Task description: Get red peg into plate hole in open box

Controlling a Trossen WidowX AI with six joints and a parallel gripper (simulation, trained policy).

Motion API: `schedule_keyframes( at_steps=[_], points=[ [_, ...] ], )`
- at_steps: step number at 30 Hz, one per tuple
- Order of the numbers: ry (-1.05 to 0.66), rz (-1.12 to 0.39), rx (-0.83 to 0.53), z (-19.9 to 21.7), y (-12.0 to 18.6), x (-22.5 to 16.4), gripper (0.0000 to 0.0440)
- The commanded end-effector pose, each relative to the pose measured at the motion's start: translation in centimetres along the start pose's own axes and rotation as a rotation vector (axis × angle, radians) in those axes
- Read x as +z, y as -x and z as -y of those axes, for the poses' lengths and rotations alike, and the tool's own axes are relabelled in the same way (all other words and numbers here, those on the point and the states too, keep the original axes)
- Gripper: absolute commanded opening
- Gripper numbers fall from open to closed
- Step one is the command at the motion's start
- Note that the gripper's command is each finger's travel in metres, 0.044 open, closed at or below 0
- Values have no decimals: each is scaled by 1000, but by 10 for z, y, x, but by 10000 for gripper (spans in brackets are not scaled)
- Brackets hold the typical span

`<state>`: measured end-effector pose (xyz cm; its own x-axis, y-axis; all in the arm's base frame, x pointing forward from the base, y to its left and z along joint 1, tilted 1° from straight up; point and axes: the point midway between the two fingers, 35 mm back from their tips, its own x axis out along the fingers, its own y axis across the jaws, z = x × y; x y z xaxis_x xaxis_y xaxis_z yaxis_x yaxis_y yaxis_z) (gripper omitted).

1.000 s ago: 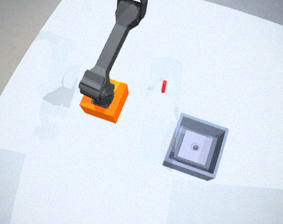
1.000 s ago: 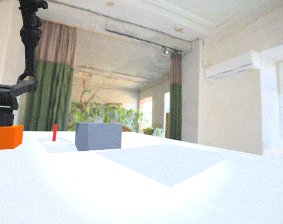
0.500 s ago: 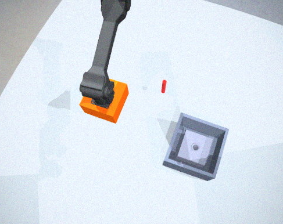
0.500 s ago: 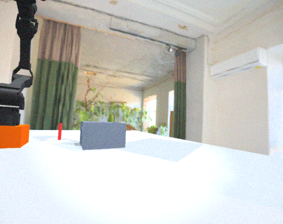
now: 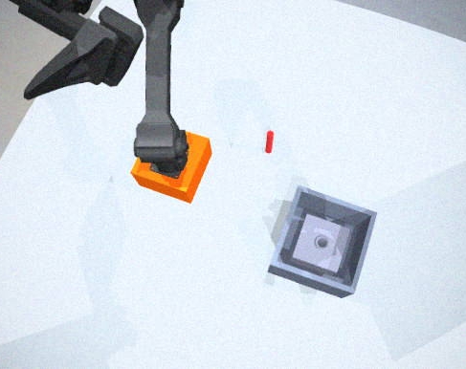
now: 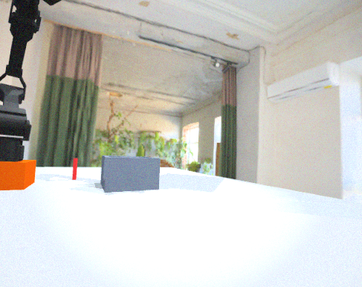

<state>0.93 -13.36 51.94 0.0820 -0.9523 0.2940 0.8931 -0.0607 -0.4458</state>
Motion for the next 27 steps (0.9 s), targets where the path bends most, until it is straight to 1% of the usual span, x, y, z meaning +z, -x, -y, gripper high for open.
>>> schedule_keyframes(
  at_steps=[1, 7, 14, 21, 27],
  points=[
    [-47, -63, 101, -24, -12, -17, 440],
    [-109, -166, 265, -66, -21, -41, 440],
    [-169, -293, 453, -118, -20, -64, 440],
    [-215, -434, 634, -171, -5, -83, 440],
    [-239, -568, 777, -215, 19, -96, 440]
  ],
)
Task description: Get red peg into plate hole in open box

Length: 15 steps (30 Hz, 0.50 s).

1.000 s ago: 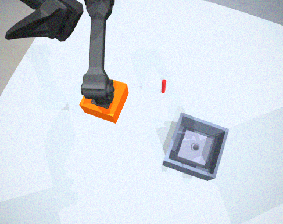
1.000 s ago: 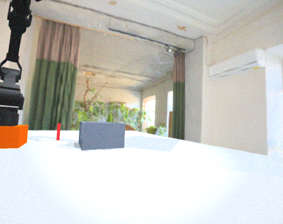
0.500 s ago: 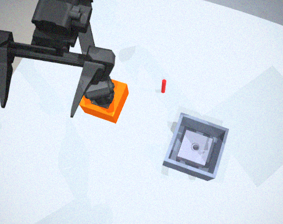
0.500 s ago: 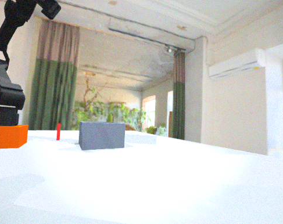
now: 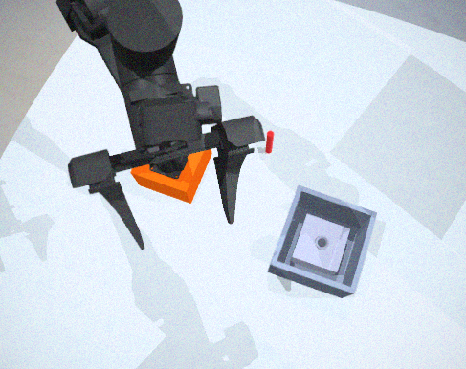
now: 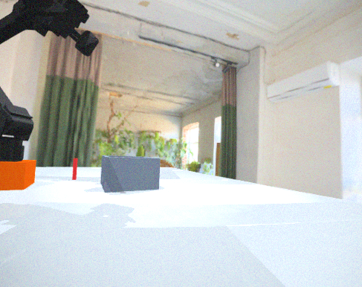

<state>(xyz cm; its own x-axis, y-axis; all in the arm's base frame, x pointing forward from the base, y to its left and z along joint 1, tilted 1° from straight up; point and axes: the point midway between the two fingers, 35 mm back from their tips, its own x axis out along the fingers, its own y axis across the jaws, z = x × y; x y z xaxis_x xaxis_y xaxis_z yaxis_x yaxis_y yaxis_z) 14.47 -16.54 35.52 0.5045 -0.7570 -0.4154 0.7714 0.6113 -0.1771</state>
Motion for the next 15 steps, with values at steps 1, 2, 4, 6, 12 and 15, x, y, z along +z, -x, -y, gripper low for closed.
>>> schedule_keyframes(
  at_steps=[1, 2, 4, 6, 12, 15],
  points=[
    [-20, -94, 71, -25, -10, -18, 440],
    [-26, -119, 91, -32, -12, -23, 440],
    [-37, -169, 128, -47, -15, -32, 440],
    [-47, -220, 161, -61, -17, -42, 440],
    [-69, -366, 235, -102, -15, -71, 440],
    [-76, -437, 258, -120, -12, -87, 440]
  ],
)
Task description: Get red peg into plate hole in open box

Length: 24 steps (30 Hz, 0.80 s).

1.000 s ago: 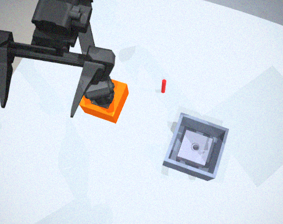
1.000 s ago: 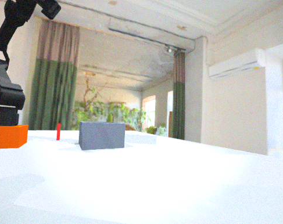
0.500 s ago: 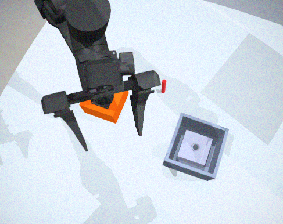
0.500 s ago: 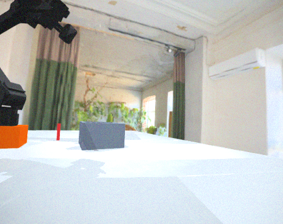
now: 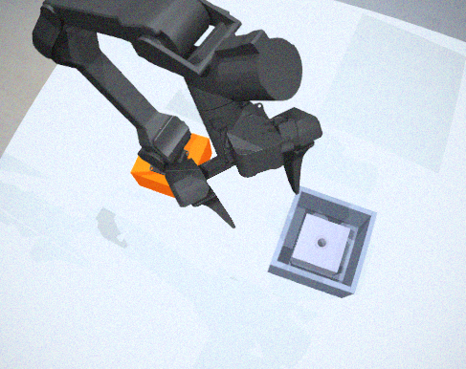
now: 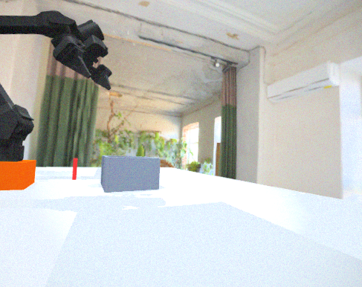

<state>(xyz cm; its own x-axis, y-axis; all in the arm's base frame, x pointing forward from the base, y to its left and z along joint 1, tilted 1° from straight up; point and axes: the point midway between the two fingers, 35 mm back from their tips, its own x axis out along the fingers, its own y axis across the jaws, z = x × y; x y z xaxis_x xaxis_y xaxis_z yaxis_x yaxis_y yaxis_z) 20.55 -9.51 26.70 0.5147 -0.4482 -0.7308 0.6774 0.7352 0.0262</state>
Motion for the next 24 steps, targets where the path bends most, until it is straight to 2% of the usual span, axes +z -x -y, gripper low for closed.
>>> schedule_keyframes(
  at_steps=[1, 12, 24],
  points=[
    [-12, -89, 15, -18, -8, -21, 440],
    [-44, -320, 12, -66, -19, -87, 440],
    [-80, -507, -97, -94, -23, -161, 440]
  ],
)
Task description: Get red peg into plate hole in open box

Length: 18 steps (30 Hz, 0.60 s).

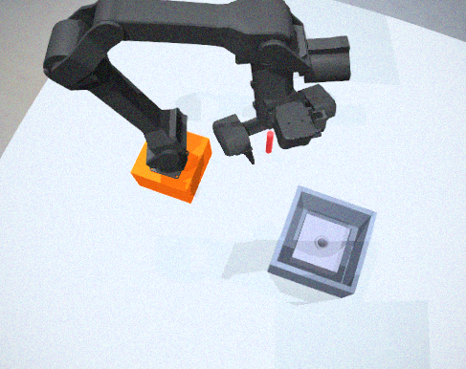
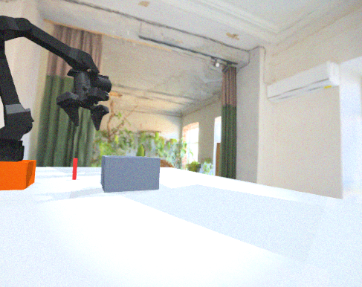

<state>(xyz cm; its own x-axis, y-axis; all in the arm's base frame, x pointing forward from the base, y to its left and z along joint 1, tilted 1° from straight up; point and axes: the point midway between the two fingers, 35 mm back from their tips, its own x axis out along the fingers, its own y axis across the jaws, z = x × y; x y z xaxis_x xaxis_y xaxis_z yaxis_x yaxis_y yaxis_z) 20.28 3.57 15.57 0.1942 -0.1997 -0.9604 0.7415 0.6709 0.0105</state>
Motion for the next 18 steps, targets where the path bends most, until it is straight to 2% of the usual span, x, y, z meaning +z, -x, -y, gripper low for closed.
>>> schedule_keyframes(
  at_steps=[1, 10, 18],
  points=[
    [-23, -50, -47, -3, -12, -20, 440],
    [-94, -113, -120, -14, -43, -55, 440],
    [-142, -135, -124, -25, -75, -75, 440]
  ],
)
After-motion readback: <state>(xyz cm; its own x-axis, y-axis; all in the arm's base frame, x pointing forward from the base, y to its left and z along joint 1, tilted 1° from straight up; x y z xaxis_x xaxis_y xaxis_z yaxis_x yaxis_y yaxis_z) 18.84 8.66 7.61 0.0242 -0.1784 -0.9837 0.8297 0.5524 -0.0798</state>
